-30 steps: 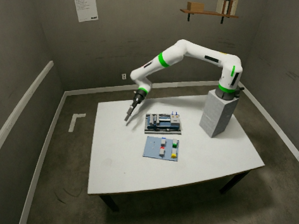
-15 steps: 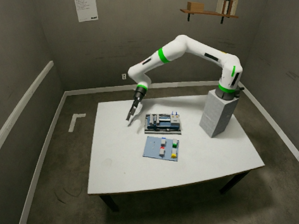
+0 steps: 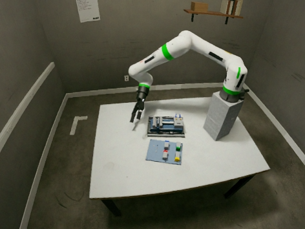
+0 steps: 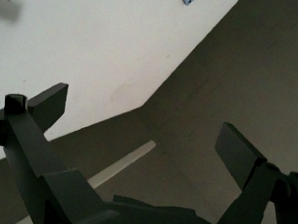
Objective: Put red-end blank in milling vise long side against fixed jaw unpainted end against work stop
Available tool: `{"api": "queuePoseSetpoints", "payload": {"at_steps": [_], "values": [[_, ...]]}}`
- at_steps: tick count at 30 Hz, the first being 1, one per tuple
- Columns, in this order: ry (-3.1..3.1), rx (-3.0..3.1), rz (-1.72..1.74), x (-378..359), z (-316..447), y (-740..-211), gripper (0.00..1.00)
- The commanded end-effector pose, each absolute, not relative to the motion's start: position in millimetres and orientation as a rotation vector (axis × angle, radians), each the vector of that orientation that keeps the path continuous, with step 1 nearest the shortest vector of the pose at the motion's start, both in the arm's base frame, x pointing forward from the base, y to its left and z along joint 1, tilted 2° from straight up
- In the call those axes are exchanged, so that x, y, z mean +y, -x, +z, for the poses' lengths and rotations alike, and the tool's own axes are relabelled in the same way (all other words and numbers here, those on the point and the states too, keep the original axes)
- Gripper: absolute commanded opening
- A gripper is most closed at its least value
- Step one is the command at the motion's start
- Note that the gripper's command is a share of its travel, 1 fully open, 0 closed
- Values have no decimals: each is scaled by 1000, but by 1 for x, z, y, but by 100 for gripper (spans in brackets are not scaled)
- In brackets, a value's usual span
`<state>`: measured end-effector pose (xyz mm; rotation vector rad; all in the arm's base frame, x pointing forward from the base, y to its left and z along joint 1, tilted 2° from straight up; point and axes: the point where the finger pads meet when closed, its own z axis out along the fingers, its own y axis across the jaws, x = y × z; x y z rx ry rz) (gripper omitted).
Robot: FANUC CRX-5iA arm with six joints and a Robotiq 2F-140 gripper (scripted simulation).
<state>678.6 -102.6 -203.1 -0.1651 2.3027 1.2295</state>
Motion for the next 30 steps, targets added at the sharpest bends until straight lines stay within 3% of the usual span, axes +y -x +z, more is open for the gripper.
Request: {"api": "queuePoseSetpoints", "payload": {"at_steps": [1,30], "values": [[221,2331,1196,-97,-198,-674,100],[606,2496,963,-60,-174,-638,100]]}}
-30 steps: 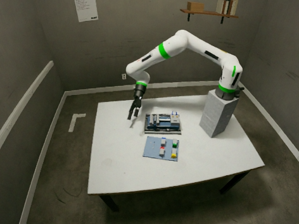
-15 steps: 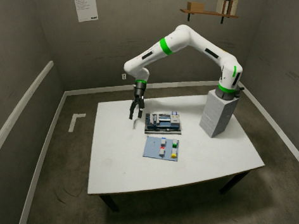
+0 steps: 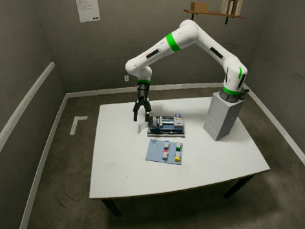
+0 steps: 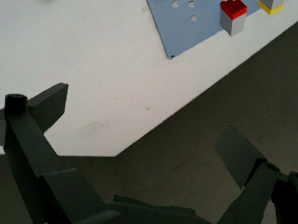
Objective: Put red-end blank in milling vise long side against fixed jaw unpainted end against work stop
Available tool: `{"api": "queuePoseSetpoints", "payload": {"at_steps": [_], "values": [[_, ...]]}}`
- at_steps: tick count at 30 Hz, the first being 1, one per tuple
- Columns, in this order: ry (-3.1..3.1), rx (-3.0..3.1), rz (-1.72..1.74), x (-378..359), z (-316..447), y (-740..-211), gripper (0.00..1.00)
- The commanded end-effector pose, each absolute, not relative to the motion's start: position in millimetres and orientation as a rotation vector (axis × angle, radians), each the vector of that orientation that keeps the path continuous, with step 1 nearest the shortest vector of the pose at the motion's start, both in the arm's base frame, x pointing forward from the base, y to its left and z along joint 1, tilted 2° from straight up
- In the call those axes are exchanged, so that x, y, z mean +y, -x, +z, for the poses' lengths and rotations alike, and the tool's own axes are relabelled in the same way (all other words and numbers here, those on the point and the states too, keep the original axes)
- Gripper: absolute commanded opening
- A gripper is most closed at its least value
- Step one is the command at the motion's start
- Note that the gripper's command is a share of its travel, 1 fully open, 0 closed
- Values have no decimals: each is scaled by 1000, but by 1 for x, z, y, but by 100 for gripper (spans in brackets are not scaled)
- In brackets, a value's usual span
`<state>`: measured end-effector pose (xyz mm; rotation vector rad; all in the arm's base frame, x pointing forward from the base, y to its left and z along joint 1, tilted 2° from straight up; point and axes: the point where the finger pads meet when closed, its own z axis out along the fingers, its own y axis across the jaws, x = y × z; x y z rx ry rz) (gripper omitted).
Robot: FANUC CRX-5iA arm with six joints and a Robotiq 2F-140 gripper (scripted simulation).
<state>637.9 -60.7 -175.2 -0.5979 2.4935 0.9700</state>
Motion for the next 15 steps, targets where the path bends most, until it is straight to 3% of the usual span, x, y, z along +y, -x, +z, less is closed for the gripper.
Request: {"api": "queuePoseSetpoints", "payload": {"at_steps": [1,15], "values": [[623,2501,952,-59,-173,-636,100],[839,2568,798,-38,-159,-616,100]]}}
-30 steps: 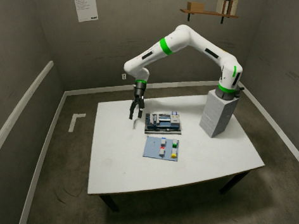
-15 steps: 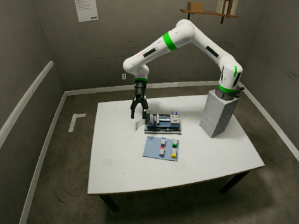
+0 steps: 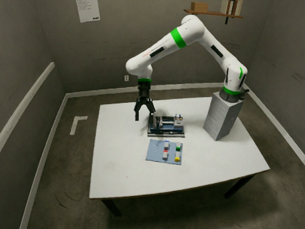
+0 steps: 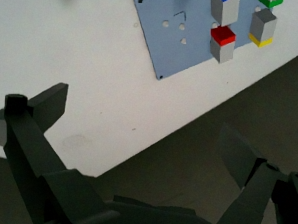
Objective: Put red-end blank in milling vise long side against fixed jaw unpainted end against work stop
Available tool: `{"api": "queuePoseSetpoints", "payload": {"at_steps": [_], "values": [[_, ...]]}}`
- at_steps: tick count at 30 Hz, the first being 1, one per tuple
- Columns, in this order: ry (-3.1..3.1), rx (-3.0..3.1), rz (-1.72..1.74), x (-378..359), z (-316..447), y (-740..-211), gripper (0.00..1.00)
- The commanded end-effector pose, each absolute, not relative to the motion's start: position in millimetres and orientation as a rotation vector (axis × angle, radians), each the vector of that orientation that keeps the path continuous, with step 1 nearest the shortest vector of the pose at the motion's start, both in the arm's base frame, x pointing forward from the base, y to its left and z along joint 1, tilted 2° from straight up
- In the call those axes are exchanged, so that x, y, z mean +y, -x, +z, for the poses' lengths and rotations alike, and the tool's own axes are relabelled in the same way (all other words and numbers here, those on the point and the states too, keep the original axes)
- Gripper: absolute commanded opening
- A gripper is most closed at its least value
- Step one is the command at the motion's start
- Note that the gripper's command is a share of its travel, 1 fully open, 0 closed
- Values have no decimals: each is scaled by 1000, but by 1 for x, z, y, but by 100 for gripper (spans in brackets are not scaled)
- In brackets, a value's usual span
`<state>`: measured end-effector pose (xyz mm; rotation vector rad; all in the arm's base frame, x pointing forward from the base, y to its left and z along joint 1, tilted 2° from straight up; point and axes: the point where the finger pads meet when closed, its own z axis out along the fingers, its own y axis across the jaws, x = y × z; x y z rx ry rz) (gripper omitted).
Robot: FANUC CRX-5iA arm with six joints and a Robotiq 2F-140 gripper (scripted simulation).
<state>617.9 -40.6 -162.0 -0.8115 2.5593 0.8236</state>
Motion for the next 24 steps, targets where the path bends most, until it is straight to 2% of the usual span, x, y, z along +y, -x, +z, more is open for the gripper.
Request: {"api": "queuePoseSetpoints", "payload": {"at_steps": [1,24], "values": [[839,2568,798,-38,-159,-616,100],[1163,2623,551,-7,-139,-586,100]]}}
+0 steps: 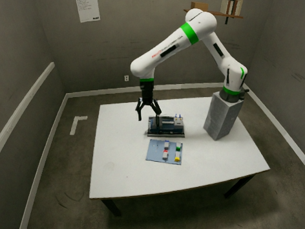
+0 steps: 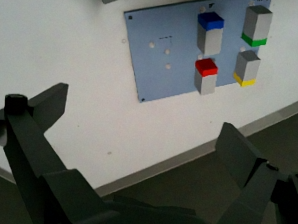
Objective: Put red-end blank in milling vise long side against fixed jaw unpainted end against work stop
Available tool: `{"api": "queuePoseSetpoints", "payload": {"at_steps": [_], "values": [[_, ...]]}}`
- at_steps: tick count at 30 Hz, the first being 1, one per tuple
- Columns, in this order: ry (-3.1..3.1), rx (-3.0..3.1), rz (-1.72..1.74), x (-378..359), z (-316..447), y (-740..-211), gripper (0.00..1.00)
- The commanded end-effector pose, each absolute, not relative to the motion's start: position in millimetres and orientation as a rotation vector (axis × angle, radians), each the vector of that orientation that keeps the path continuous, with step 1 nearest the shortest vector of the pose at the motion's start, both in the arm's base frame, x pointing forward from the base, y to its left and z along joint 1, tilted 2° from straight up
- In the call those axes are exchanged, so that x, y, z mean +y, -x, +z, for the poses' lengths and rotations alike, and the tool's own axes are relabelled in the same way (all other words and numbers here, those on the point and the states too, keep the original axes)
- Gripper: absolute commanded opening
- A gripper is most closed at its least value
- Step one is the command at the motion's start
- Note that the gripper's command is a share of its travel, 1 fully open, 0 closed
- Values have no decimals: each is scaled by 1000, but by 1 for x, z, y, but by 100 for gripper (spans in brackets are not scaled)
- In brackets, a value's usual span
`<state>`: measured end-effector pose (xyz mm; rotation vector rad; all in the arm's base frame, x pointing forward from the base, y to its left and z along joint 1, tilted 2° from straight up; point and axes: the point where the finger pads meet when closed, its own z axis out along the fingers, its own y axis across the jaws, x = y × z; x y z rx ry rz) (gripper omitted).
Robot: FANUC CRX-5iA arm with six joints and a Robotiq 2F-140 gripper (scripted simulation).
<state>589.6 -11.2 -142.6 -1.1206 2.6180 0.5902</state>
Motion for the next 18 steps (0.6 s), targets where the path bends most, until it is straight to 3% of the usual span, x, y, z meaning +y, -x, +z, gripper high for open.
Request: {"api": "queuePoseSetpoints", "payload": {"at_steps": [1,18], "values": [[1179,2625,538,-6,-138,-585,100],[1411,2634,339,17,-123,-563,100]]}}
